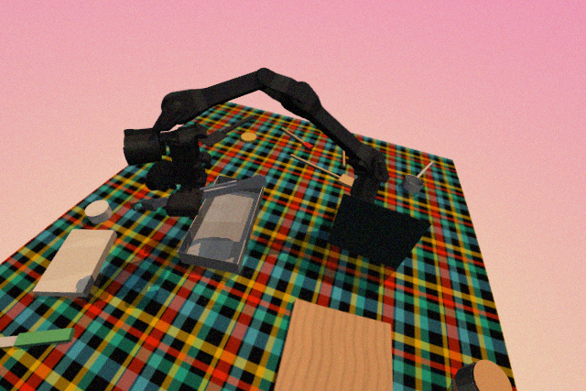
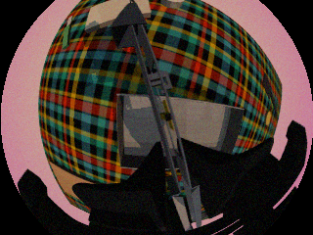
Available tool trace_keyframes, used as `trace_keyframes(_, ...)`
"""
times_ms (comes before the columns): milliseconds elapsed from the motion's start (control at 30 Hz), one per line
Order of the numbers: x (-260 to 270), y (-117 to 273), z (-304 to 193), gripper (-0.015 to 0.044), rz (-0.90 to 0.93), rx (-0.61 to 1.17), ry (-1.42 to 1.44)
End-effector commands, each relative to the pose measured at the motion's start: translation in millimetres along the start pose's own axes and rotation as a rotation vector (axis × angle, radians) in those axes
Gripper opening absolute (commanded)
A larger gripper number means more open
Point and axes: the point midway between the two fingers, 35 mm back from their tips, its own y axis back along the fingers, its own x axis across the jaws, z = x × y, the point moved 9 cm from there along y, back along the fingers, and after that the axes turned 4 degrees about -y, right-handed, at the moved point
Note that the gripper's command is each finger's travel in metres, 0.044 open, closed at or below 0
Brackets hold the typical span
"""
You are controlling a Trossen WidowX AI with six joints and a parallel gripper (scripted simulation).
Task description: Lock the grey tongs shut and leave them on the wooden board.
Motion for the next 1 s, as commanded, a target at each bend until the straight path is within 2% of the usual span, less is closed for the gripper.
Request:
trace_keyframes(0,-1,-1,-1,-0.0150,0.005,0.016,-0.005)
trace_keyframes(233,7,-1,-4,-0.0150,0.003,0.015,-0.039)
trace_keyframes(967,119,13,-67,-0.0150,0.031,0.015,-0.549)
